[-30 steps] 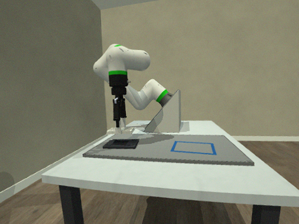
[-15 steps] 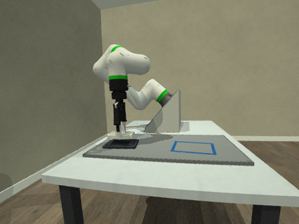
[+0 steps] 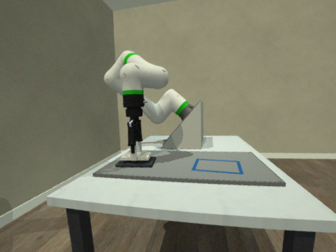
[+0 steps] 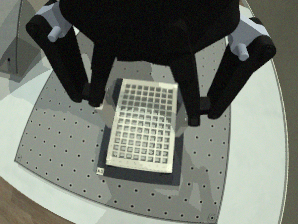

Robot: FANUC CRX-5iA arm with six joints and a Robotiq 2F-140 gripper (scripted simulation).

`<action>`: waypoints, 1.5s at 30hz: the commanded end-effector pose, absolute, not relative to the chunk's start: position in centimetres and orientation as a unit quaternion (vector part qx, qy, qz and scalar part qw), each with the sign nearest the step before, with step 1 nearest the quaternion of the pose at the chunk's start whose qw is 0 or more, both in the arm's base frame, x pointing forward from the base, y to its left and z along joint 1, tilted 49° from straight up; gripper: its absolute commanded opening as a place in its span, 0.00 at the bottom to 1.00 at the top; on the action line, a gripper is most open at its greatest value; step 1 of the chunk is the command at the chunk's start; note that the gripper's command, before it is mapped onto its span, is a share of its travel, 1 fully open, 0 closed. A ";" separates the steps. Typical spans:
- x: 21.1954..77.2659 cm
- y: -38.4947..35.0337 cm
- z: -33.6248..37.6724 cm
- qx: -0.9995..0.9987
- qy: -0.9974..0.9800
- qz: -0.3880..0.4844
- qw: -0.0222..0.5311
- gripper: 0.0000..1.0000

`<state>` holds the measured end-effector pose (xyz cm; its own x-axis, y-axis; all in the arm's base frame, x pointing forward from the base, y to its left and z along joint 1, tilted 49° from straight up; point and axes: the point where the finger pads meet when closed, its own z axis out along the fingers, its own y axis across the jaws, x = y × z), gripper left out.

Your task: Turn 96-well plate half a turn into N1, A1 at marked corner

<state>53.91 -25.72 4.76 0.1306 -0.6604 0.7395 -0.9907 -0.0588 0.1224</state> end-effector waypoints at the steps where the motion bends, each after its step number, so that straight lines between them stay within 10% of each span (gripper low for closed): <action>1: 53.9 -25.9 4.6 0.680 -0.607 0.258 0.320 0.00; 45: 53.9 -26.3 4.2 0.680 -0.607 0.258 0.320 0.00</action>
